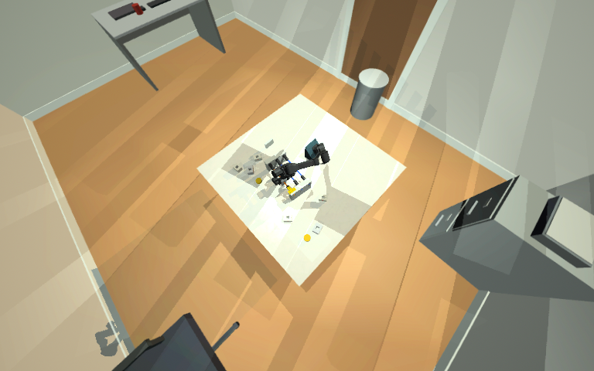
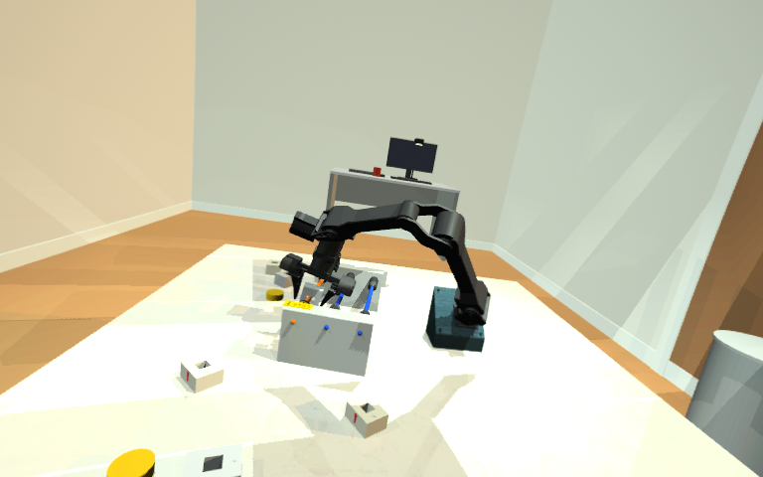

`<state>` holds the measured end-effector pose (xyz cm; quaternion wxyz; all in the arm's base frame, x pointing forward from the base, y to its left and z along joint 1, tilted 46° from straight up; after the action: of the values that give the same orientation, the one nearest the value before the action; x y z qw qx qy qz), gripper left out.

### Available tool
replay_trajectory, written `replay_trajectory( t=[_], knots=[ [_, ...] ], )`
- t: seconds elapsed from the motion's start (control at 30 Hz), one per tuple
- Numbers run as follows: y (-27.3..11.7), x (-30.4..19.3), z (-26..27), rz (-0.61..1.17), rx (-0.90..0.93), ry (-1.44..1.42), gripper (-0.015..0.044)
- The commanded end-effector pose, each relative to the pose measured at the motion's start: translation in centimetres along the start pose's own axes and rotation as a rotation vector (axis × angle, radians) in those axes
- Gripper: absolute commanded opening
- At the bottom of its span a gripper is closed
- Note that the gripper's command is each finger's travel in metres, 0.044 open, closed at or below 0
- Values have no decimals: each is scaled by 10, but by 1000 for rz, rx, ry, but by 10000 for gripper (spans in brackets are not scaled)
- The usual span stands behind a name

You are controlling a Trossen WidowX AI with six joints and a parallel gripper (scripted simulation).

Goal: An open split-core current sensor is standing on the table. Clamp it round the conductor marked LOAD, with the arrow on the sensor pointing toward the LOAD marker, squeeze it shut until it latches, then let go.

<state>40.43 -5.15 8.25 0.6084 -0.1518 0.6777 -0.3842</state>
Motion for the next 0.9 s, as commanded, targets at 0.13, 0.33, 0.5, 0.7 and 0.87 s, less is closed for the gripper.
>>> replay_trajectory(
  t=[0.13,0.33,0.5,0.7,0.87],
  knots=[
    [0,0,0,0,1,-1,250],
    [0,0,0,0,1,-1,210],
    [-2,0,0,0,6,1,98],
    [0,0,0,0,0,-1,0],
    [0,0,0,0,0,-1,0]
  ],
)
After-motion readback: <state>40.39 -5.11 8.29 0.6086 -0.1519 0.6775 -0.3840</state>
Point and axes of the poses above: the point midway between the two fingers, 35 mm back from their tips, its own y axis out along the fingers, its own z axis across the jaws, x = y × z, the point moved 6 cm from there along -y, back along the fingers, and after that the axes turned 4 degrees about y, right-handed, at the moved point
